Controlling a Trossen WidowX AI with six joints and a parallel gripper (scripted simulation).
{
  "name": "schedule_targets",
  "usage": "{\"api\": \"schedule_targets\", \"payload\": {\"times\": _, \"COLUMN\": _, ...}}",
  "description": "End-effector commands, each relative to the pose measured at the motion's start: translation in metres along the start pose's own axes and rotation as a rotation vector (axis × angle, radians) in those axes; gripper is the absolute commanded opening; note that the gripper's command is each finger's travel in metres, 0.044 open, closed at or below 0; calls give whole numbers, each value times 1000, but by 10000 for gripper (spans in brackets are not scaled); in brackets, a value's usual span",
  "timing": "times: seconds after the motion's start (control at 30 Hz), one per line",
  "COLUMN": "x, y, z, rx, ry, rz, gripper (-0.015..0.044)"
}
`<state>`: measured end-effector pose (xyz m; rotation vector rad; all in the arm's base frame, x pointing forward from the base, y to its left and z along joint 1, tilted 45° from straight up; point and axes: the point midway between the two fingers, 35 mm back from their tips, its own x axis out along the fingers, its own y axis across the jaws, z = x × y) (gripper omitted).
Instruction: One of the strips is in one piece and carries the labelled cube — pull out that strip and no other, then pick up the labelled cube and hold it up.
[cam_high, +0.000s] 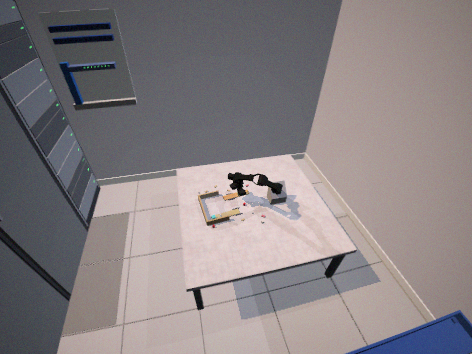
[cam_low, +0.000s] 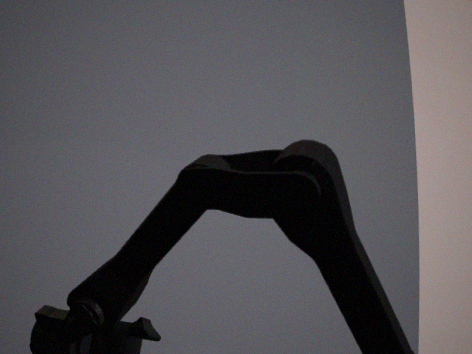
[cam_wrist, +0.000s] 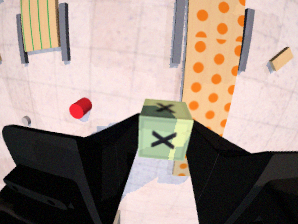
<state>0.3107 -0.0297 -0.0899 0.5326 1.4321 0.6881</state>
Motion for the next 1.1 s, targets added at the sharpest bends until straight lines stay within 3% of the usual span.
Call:
{"api": "schedule_targets", "payload": {"times": 0.0, "x": 0, "y": 5, "z": -12, "rx": -6, "ry": 1, "rz": -4, "gripper": 0}}
{"api": "schedule_targets", "payload": {"times": 0.13, "x": -1, "y": 7, "z": -17, "rx": -6, "ry": 1, "rz": -4, "gripper": 0}}
{"api": "schedule_targets", "payload": {"times": 0.37, "x": -36, "y": 6, "z": -17, "rx": -6, "ry": 1, "rz": -5, "gripper": 0}}
{"api": "schedule_targets", "payload": {"times": 1.07, "x": -36, "y": 6, "z": -17, "rx": -6, "ry": 1, "rz": -5, "gripper": 0}}
